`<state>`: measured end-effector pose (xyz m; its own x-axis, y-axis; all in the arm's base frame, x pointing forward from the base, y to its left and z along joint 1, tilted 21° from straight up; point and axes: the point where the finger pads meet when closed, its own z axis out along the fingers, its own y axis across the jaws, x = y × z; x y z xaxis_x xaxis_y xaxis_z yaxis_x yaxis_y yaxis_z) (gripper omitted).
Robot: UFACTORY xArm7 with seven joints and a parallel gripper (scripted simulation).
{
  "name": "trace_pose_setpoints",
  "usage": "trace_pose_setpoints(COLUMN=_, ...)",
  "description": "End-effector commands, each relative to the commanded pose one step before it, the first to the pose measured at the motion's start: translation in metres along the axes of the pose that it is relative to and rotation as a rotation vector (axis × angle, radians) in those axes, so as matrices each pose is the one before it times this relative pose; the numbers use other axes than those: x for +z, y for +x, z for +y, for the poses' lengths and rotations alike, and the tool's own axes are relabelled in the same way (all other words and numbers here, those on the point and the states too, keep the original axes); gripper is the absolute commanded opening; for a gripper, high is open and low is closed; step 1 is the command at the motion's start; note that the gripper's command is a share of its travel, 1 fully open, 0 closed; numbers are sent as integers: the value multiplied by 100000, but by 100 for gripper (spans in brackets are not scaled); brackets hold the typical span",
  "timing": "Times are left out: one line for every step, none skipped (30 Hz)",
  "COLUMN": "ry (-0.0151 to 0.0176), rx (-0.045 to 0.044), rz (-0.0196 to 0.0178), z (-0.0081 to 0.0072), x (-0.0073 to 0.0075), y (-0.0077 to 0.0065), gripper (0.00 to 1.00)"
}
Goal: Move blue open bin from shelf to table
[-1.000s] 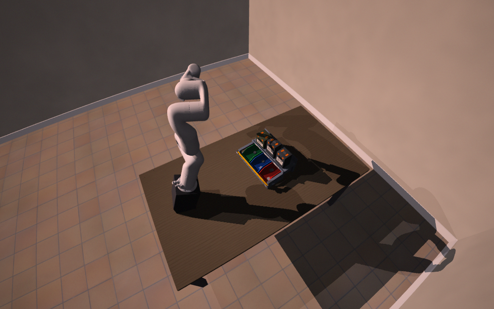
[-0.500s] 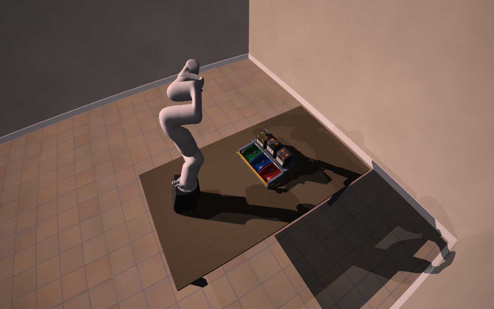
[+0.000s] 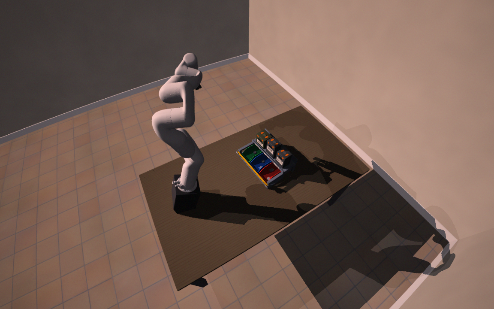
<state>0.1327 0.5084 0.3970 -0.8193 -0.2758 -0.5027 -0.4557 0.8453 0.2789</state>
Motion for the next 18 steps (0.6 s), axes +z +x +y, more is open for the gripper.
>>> trace_pose_setpoints(ry=462, rx=4766, rz=-1951, z=258, x=-1138, y=-519, gripper=100)
trace_pose_setpoints(ry=761, rx=4863, rz=-1678, z=137, x=-988, y=-464, gripper=100)
trace_pose_setpoints(ry=761, rx=4863, rz=-1678, z=152, x=-981, y=-473, gripper=100)
trace_pose_setpoints(ry=761, rx=4863, rz=-1678, z=168, x=-974, y=-482, gripper=100)
trace_pose_setpoints(ry=761, rx=4863, rz=-1678, z=184, x=-968, y=-490, gripper=100)
trace_pose_setpoints(ry=0, rx=0, rz=0, z=0, x=0, y=0, gripper=100)
trace_pose_setpoints(ry=0, rx=0, rz=0, z=0, x=0, y=0, gripper=100)
trace_pose_setpoints(ry=0, rx=0, rz=0, z=0, x=0, y=0, gripper=100)
trace_pose_setpoints(ry=0, rx=0, rz=0, z=0, x=0, y=0, gripper=100)
trace_pose_setpoints(ry=0, rx=0, rz=0, z=0, x=0, y=0, gripper=100)
trace_pose_setpoints(ry=0, rx=0, rz=0, z=0, x=0, y=0, gripper=100)
trace_pose_setpoints(ry=0, rx=0, rz=0, z=0, x=0, y=0, gripper=100)
trace_pose_setpoints(ry=0, rx=0, rz=0, z=0, x=0, y=0, gripper=100)
trace_pose_setpoints(ry=0, rx=0, rz=0, z=0, x=0, y=0, gripper=100)
trace_pose_setpoints(ry=0, rx=0, rz=0, z=0, x=0, y=0, gripper=100)
trace_pose_setpoints(ry=0, rx=0, rz=0, z=0, x=0, y=0, gripper=100)
trace_pose_setpoints(ry=0, rx=0, rz=0, z=0, x=0, y=0, gripper=100)
trace_pose_setpoints(ry=840, rx=4878, rz=-1585, z=121, x=-718, y=-398, gripper=100)
